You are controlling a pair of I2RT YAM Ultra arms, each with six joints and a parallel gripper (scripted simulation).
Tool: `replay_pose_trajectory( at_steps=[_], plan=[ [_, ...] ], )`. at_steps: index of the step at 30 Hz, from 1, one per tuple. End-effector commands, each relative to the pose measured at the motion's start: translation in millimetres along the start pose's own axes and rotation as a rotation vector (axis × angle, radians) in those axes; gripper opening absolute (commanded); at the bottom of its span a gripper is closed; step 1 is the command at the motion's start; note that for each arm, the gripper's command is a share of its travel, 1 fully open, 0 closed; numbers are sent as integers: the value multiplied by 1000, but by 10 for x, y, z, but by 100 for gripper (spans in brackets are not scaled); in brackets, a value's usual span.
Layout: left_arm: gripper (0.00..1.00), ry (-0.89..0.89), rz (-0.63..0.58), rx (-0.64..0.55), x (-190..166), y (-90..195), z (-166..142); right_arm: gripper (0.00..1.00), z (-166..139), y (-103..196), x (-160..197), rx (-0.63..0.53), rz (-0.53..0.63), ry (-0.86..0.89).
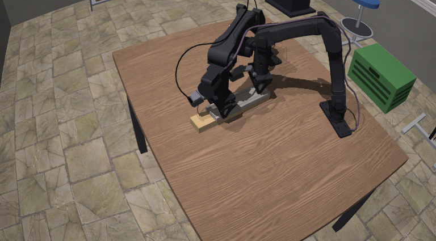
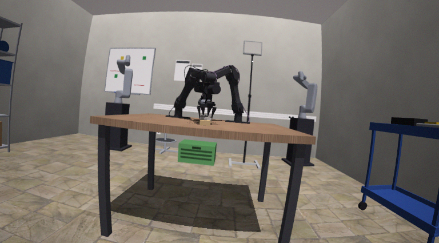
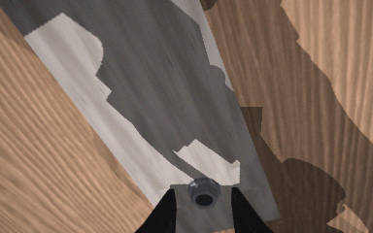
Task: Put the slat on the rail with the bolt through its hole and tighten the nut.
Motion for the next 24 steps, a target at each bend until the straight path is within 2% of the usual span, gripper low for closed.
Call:
replay_pose_trajectory(
  at_steps=[1, 6, 8, 9, 11, 24],
  plan=[
    [34, 279, -13, -19, -19, 95, 37, 72, 17, 56, 10, -14, 7, -11],
    [34, 509, -15, -17, -19, 99, 37, 72, 17, 56, 10, -14, 7, -11],
    [34, 509, -15, -17, -19, 99, 37, 72, 17, 56, 10, -14, 7, -11],
    [34, 626, -17, -19, -19, 100, 36, 72, 17, 56, 10, -14, 7, -11],
    [34, 714, -19, -23, -19, 100, 36, 72, 17, 56, 10, -14, 7, -11],
    [34, 726, -19, -24, -19, 100, 36, 72, 17, 56, 10, -14, 7, -11]
  ],
)
Point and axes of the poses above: on each arm, the point where the finger pads meet when closed, its own y axis back along the fingers, its own x axis across the jaws, z = x × y, the point moved 1 cm from there along y, back along the fingers, and after that the axes turned 5 degrees about y, right-handed, at the moved point
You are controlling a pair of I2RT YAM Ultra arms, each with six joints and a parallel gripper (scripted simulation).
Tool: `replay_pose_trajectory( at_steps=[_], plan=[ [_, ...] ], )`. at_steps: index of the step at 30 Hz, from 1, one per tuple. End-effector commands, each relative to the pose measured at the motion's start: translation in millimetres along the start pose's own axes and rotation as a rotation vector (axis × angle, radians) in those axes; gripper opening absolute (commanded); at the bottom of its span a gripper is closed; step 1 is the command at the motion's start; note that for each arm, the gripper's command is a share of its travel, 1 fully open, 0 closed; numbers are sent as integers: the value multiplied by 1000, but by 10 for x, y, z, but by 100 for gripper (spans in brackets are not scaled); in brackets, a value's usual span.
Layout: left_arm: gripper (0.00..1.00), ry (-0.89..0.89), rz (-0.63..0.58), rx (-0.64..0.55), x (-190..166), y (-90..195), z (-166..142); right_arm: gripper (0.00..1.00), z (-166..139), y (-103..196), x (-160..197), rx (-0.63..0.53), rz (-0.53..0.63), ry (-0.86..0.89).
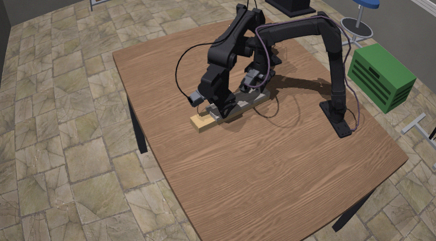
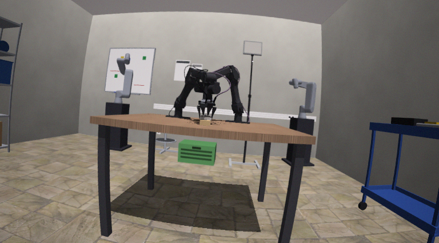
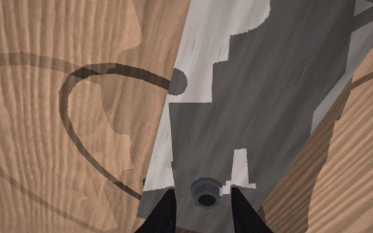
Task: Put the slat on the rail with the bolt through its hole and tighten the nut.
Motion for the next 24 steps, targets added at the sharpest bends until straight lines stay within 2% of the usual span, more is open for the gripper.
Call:
replay_pose_trajectory(
  at_steps=[1, 22, 24],
  plan=[
    [34, 19, -26, -20, -38, 100, 23, 72, 17, 56, 10, -14, 7, -11],
    [34, 20, -26, -20, -38, 102, 24, 72, 17, 56, 10, -14, 7, -11],
    [31, 17, -19, -12, -28, 68, 14, 72, 17, 56, 10, -14, 7, -11]
  ],
)
Point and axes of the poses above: on each arm, the point where the finger pads meet when closed, its own y axis back along the fingers, its own x axis across the jaws, z = x × y, the point moved 1 cm from there along y, back along the fingers, and after that the axes turned 5 degrees about y, right-handed, at the moved point
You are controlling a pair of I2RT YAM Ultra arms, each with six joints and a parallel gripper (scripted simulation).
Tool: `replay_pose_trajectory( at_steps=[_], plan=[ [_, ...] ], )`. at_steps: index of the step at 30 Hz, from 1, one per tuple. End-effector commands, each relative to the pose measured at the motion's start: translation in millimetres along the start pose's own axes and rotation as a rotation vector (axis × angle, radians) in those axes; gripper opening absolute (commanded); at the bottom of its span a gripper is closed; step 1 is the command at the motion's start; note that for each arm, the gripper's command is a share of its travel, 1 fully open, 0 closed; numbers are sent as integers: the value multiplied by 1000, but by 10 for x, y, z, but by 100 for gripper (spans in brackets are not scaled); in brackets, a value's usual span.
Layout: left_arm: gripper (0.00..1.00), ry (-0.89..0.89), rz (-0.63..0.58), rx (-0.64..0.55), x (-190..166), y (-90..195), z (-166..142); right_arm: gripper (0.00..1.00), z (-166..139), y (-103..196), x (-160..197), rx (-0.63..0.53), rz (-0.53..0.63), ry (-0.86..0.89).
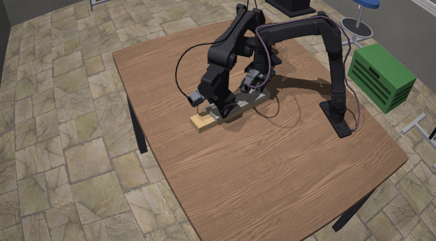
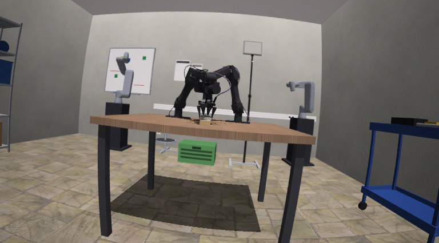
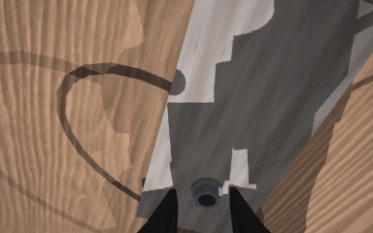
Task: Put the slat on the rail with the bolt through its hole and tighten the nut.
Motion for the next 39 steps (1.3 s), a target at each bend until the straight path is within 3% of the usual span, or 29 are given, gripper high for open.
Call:
replay_pose_trajectory(
  at_steps=[1, 16, 39],
  plan=[
    [30, 1, -15, -7, -23, 51, 8, 72, 17, 56, 10, -14, 7, -11],
    [11, 0, -12, -3, -17, 34, 4, 72, 17, 56, 10, -14, 7, -11],
    [11, 0, -11, -3, -16, 34, 3, 72, 17, 56, 10, -14, 7, -11]
  ],
)
Point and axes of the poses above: on each arm, the point where the finger pads meet when closed, its own y axis back along the fingers, its own x axis across the jaws, z = x × y, the point moved 1 cm from there along y, back along the fingers, and after that the axes turned 5 degrees about y, right-handed, at the moved point
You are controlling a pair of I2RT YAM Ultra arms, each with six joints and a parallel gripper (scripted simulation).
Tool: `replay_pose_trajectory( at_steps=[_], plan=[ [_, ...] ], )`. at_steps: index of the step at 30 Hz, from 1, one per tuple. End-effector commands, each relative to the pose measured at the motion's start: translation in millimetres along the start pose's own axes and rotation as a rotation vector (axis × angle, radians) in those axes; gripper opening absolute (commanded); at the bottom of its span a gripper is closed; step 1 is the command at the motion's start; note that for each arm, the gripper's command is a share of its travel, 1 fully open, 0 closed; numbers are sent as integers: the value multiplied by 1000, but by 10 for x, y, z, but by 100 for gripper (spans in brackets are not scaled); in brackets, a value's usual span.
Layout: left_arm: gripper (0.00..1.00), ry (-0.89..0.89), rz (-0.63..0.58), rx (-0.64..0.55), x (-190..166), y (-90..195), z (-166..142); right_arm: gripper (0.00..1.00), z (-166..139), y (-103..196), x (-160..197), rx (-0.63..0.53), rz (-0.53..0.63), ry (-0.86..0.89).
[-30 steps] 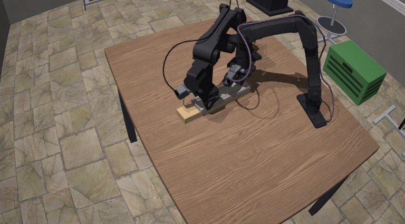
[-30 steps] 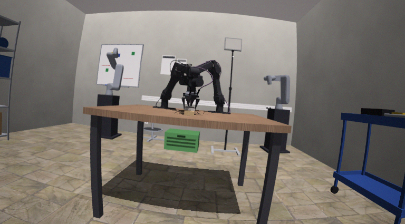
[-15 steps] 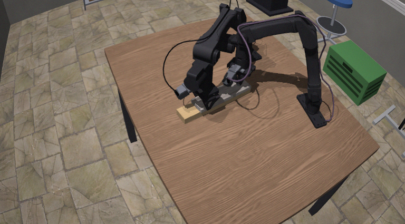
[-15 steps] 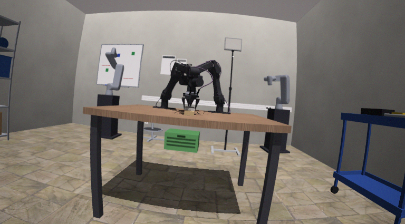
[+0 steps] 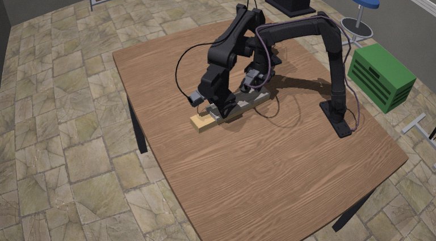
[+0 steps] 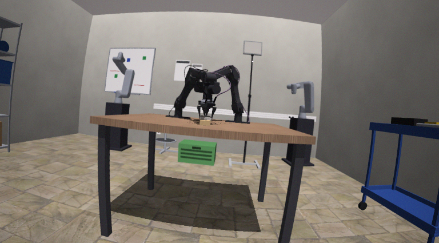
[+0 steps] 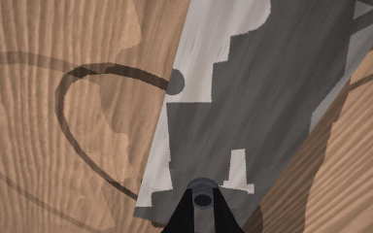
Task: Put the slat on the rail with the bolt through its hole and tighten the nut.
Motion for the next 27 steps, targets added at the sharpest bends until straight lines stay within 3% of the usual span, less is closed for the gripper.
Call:
replay_pose_trajectory(
  at_steps=[1, 6, 21, 27],
  plan=[
    [11, 0, -7, -4, -6, 34, 4, 72, 18, 56, 8, -14, 6, -8],
    [11, -60, -6, -4, -4, 33, 4, 72, 18, 56, 8, -14, 6, -8],
    [11, -654, -8, -12, -6, 34, 4, 72, 18, 56, 8, -14, 6, -8],
    [11, -813, -8, -14, -8, 34, 4, 72, 18, 56, 8, -14, 6, -8]
  ],
)
Point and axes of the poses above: on each arm, the point where the finger pads meet when closed, its own y axis back along the fingers, its own x axis across the jaws, z = x × y, the point moved 1 cm from there along y, back along the fingers, and after that the axes turned 5 degrees about y, right-handed, at the moved point
